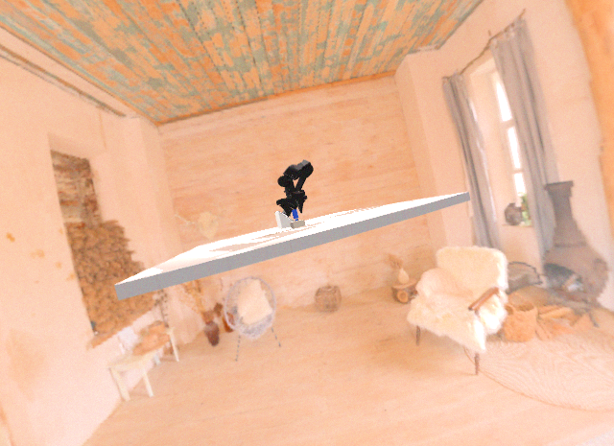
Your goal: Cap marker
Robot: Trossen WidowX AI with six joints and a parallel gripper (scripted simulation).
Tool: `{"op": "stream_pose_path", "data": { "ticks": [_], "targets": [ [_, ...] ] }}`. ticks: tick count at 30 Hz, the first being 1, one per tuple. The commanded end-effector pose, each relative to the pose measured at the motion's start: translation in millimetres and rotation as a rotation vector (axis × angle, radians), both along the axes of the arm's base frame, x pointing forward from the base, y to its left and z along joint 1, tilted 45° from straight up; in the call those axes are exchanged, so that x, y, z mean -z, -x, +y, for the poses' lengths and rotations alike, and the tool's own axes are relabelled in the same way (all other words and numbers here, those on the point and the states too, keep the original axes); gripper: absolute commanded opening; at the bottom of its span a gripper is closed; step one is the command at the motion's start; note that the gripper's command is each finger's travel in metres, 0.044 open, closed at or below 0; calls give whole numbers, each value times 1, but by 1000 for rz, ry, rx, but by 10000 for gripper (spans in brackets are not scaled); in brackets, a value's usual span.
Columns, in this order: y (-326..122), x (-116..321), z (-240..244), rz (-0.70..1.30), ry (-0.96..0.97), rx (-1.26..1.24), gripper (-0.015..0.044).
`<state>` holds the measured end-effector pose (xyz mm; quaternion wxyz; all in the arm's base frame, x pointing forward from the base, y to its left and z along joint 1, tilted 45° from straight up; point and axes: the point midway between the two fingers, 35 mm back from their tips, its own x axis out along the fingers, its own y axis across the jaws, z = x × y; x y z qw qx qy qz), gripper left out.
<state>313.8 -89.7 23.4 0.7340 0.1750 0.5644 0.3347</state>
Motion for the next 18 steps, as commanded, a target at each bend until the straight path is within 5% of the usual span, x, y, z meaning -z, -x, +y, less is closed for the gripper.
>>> {"op": "stream_pose_path", "data": {
  "ticks": [1,7,18],
  "targets": [
    [4,-31,-34,-12,13,8,440],
    [9,-47,-49,-12,12,8,440],
    [10,-39,-43,283,-54,319,151]
  ]
}}
